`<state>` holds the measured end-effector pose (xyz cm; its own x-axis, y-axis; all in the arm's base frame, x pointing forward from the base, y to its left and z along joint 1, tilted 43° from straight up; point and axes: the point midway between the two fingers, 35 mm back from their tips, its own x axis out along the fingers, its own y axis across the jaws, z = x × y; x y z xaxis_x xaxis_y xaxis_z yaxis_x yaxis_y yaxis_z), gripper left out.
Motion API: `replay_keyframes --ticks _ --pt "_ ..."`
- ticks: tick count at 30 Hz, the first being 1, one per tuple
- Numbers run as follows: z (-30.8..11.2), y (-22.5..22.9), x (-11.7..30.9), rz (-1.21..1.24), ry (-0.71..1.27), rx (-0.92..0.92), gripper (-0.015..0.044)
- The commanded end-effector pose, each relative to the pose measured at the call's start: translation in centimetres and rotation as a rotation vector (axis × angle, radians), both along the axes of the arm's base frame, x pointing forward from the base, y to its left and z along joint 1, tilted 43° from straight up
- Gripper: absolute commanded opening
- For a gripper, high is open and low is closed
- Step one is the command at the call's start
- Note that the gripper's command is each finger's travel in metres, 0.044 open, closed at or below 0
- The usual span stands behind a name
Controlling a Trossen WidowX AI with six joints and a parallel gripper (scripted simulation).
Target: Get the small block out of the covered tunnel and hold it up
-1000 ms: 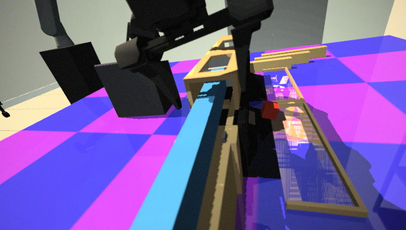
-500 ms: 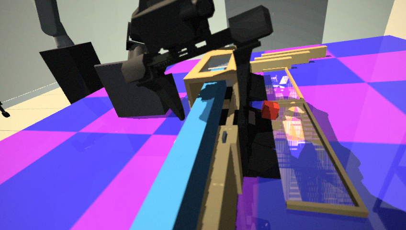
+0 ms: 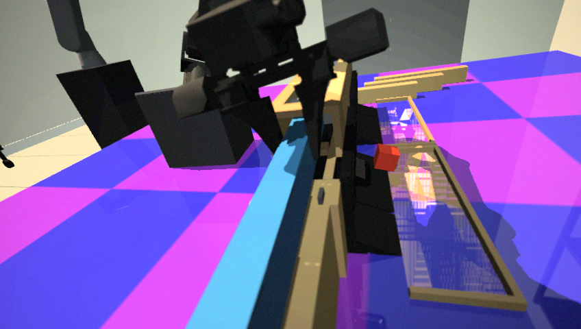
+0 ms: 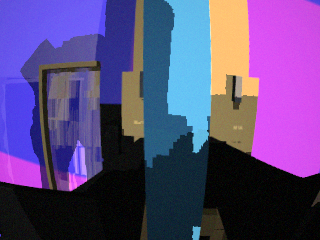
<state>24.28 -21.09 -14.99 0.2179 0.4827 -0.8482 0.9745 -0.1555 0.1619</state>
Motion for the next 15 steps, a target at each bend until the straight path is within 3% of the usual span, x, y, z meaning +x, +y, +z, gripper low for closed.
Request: replay_keyframes --ticks 1,3,15 --pt "0.1 0.0 0.1 -0.003 -0.006 0.001 0.0033" --pt "0.0 0.0 0.1 -0.003 -0.006 0.001 0.0000" --pt "-2.3 -2.4 0.1 -0.006 -0.002 0.006 0.0000"
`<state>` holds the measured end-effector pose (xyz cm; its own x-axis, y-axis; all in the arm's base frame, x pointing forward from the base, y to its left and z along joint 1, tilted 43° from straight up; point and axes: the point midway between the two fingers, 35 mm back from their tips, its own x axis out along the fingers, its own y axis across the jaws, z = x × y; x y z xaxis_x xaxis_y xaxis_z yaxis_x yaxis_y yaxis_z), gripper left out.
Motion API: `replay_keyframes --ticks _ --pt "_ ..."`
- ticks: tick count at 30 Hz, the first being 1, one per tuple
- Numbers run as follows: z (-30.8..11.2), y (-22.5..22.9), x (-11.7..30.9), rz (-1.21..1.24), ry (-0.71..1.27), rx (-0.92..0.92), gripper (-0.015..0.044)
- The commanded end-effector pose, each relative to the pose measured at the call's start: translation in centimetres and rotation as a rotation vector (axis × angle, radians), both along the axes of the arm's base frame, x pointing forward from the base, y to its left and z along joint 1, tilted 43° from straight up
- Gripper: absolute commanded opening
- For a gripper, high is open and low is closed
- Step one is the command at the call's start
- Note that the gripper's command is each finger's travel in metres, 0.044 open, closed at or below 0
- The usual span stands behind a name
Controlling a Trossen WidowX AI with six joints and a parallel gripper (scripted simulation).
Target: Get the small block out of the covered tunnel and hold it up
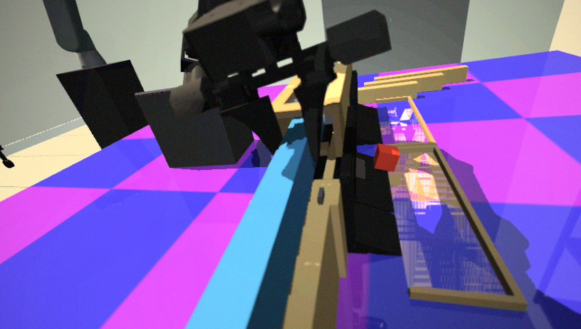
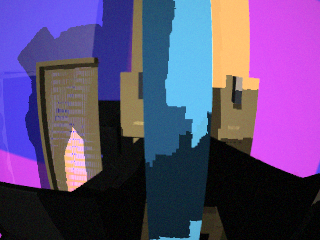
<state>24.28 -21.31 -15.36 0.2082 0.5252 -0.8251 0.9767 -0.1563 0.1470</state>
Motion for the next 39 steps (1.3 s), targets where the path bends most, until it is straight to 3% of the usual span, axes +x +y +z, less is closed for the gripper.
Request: replay_keyframes --ticks 1,9,39 --pt "-2.2 -2.4 0.0 -0.013 -0.009 -0.042 0.0000" --pt "-4.0 -4.0 -0.3 -0.016 -0.007 -0.038 0.0000" --pt "-4.0 -4.0 -0.3 -0.016 -0.007 -0.038 0.0000"
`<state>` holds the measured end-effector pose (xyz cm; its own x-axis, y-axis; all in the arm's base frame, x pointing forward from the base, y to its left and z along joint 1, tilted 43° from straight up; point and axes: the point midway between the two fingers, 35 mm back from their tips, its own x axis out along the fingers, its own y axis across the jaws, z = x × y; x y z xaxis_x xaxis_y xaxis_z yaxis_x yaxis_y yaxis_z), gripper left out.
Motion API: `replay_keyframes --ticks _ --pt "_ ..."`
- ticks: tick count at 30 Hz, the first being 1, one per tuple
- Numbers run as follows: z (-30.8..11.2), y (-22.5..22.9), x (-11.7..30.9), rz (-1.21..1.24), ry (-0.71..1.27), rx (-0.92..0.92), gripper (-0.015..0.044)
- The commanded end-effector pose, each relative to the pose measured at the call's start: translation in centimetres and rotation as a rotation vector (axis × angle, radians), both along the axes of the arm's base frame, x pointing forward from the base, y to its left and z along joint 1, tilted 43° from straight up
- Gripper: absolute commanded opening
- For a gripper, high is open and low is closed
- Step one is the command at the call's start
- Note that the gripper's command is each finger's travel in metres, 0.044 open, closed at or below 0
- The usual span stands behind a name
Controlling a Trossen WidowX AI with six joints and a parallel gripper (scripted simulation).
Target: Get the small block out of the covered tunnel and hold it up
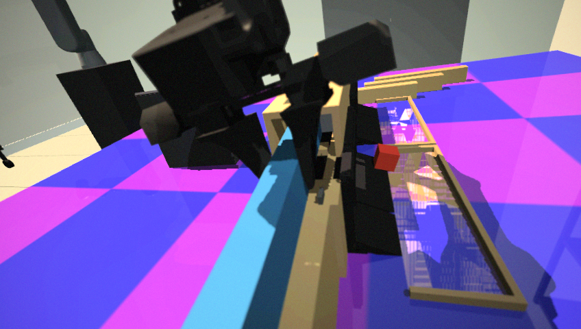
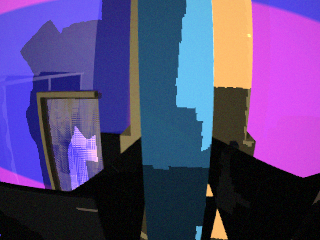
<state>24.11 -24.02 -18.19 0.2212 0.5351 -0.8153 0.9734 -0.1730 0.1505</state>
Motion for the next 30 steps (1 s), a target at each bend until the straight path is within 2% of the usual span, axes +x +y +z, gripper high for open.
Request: replay_keyframes --ticks 1,27,30 --pt "-1.2 -1.3 -0.1 -0.001 0.000 -0.054 0.0000" --pt "-1.2 -1.3 -0.1 -0.001 0.000 -0.054 0.0000" --pt "-0.1 -0.1 0.0 0.000 0.000 -0.003 0.0079"
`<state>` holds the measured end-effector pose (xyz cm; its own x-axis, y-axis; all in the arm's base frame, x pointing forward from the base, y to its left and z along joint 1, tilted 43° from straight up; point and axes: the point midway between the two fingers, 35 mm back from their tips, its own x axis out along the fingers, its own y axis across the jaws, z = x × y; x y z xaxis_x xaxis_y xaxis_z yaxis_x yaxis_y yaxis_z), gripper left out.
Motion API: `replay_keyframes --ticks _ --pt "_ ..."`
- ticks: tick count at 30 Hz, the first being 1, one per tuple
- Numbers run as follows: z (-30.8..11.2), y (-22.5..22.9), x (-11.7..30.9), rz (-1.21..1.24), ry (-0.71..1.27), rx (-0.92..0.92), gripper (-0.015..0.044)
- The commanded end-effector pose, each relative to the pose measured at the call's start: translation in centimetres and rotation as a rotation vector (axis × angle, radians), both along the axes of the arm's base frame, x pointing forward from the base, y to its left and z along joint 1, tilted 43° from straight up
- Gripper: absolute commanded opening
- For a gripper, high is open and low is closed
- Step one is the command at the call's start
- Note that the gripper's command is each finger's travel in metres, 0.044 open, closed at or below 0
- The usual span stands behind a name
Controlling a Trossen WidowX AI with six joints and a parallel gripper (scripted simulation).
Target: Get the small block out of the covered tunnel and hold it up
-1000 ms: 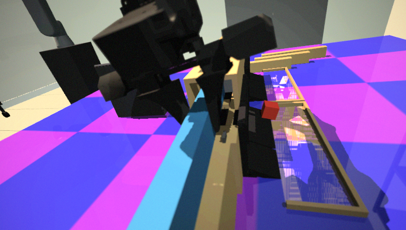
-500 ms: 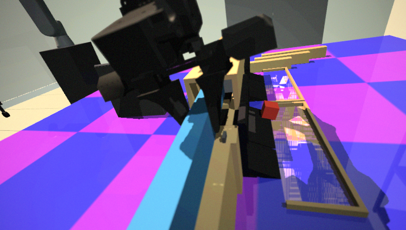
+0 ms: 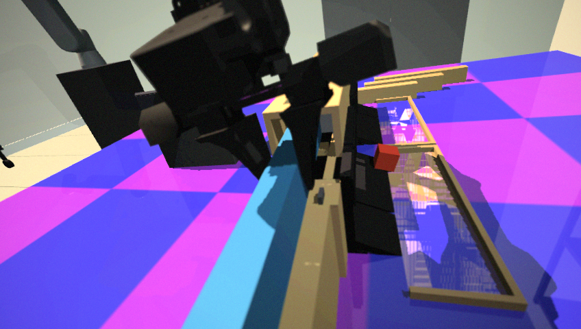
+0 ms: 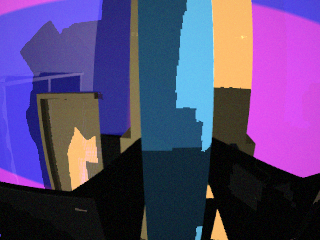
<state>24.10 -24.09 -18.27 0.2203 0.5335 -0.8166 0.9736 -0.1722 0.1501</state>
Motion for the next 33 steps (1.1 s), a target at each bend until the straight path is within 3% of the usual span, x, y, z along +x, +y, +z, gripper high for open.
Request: replay_keyframes --ticks 1,14,17,23,33 --pt "0.0 0.0 0.0 -0.001 -0.001 -0.001 0.0105" --pt "2.8 -2.3 -0.2 -0.002 0.000 -0.047 0.0440" --pt "2.2 -1.6 -0.2 -0.009 0.002 -0.028 0.0440" --pt "5.9 0.8 0.0 -0.002 0.000 -0.047 0.0440" --pt "5.4 1.2 0.0 -0.002 0.000 -0.047 0.0440"
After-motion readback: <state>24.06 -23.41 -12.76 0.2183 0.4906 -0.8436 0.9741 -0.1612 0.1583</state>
